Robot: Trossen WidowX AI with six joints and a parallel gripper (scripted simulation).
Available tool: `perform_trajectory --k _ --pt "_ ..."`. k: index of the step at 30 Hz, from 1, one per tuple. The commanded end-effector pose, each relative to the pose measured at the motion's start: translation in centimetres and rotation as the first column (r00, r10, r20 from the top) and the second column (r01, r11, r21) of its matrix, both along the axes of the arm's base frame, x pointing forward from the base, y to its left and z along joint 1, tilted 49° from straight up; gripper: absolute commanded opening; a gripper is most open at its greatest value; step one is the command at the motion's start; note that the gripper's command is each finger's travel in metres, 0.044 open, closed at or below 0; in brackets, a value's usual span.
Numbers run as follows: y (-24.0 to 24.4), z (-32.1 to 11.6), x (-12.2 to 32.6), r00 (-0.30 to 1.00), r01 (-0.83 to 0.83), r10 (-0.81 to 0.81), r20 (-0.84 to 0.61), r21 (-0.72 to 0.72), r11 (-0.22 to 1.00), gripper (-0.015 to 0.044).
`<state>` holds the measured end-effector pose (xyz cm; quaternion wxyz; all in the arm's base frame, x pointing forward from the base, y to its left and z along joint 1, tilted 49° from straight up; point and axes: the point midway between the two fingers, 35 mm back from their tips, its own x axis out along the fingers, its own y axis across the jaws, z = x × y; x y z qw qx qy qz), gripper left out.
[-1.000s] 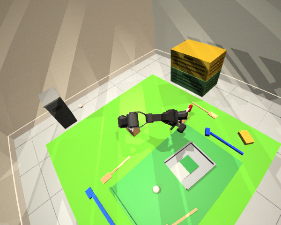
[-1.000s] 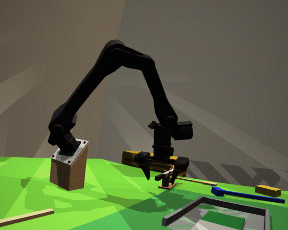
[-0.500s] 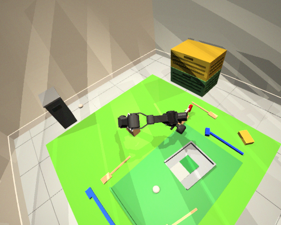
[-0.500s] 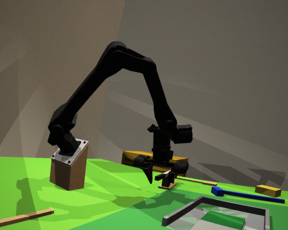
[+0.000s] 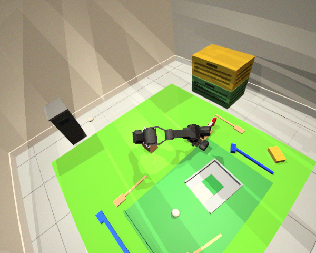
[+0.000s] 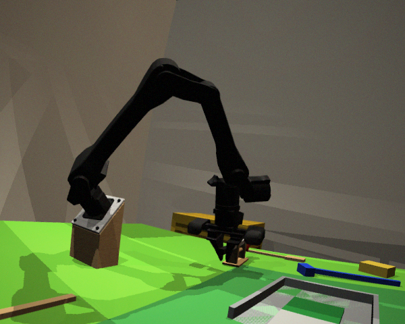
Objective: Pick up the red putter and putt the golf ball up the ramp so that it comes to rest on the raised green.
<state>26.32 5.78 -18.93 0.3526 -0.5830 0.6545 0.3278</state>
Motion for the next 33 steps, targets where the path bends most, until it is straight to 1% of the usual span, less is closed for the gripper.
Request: perform_trajectory --k 1,5,13,16,20,26,33 --pt "0.1 0.1 0.1 1.0 -0.001 0.001 0.002 0.0 1.0 0.0" --pt "1.5 1.2 0.5 1.0 -0.001 0.001 0.002 0.003 1.0 0.0" --pt "6.6 5.8 1.0 1.0 0.0 0.0 0.0 0.006 1.0 0.0" --pt "7.5 6.7 0.9 1.0 0.0 0.0 -0.001 0.005 1.0 0.0" --pt "6.8 6.7 1.0 1.0 0.006 -0.005 0.008 -0.005 1.0 0.0" --pt "4.9 10.0 2.7 0.986 0.13 -0.128 0.106 -0.012 0.991 0.0" --pt "2.1 14.0 4.2 0.937 0.277 -0.269 0.223 -0.008 0.961 0.0"
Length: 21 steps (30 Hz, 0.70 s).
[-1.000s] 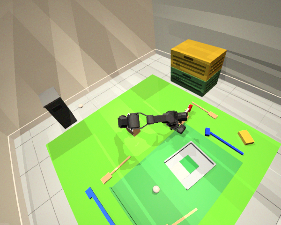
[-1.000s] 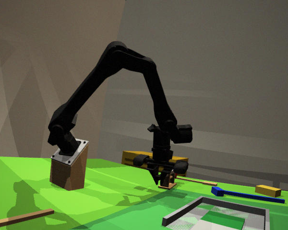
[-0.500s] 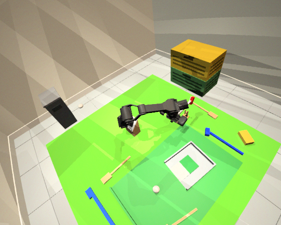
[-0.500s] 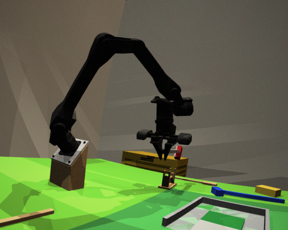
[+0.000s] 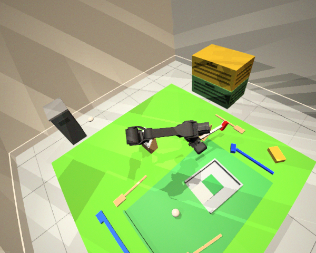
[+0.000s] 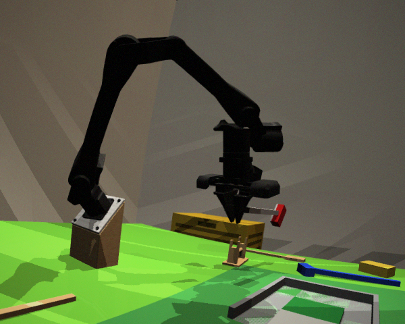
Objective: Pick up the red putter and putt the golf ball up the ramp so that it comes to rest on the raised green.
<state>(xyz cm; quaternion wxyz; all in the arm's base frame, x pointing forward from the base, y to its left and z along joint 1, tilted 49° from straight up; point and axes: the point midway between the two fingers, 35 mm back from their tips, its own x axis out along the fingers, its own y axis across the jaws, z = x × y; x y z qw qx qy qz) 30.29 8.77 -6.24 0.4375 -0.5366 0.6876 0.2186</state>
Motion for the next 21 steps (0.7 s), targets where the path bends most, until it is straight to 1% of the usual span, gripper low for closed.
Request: perform_trajectory --k 1,11,21 --pt "-1.3 1.9 0.4 0.996 0.068 -0.067 0.054 -0.008 0.998 0.0" --pt "-5.8 7.5 1.3 0.936 0.283 -0.272 0.224 -0.015 0.959 0.0" --pt "-10.6 12.9 0.6 0.805 0.484 -0.448 0.389 0.006 0.875 0.0"
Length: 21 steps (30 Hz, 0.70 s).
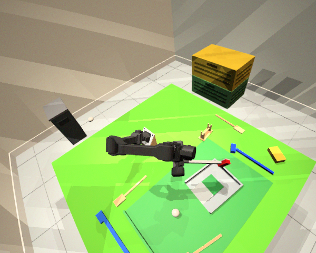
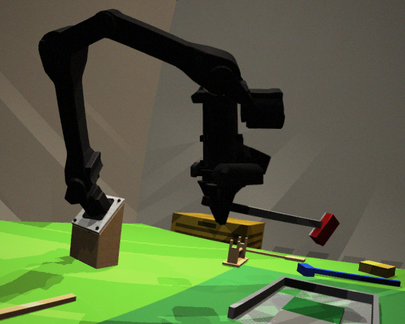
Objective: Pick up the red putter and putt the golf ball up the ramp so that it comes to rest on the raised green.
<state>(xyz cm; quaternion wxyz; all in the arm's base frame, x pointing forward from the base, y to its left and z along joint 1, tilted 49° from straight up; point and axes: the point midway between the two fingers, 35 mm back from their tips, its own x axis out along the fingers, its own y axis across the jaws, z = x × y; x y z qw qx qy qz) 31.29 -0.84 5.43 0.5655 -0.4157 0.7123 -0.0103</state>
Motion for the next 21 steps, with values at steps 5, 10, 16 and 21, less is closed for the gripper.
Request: perform_trajectory --k 5,10,16,21 --pt "-3.3 3.8 -1.3 0.981 0.155 -0.151 0.126 -0.03 0.987 0.0" --pt "-5.6 6.3 -2.5 0.944 0.265 -0.25 0.213 -0.041 0.963 0.0" --pt "-8.1 9.1 -4.5 0.877 0.393 -0.36 0.318 -0.043 0.918 0.0" --pt "-9.9 11.2 -6.4 0.8 0.496 -0.442 0.406 -0.031 0.868 0.0"
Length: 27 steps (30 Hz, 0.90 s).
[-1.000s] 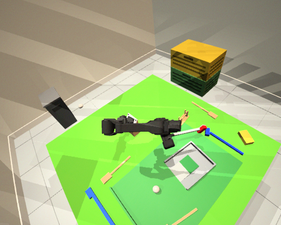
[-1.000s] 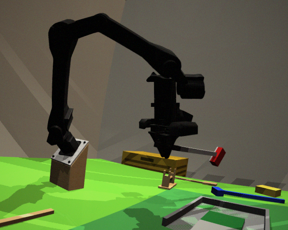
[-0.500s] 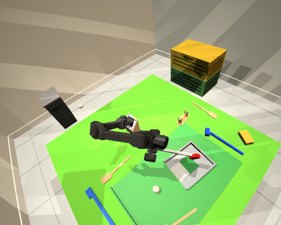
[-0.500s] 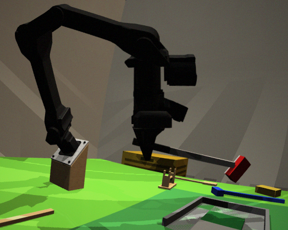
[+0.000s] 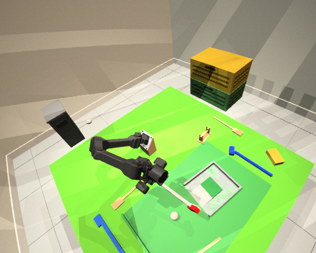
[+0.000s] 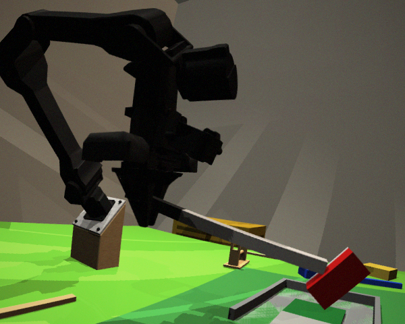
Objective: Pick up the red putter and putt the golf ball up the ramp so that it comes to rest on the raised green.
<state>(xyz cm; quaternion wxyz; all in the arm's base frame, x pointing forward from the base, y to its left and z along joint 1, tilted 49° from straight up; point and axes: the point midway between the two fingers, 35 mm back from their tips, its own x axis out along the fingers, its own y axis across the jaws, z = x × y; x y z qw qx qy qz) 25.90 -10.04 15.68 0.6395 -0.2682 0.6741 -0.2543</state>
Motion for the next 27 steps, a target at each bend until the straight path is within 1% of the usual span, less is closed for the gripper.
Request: perform_trajectory --k 1,10,13,18,27 --pt "-1.1 1.3 -1.4 0.996 0.069 -0.068 0.058 -0.023 0.997 0.0" --pt "-3.7 4.7 -5.4 0.953 0.248 -0.23 0.197 -0.074 0.966 0.0" --pt "-4.1 5.2 -6.1 0.943 0.274 -0.251 0.217 -0.081 0.958 0.0" --pt "-4.5 4.7 -6.1 0.943 0.274 -0.252 0.217 -0.08 0.958 0.0" --pt "-7.0 2.6 -6.5 0.943 0.274 -0.251 0.218 -0.083 0.958 0.0"
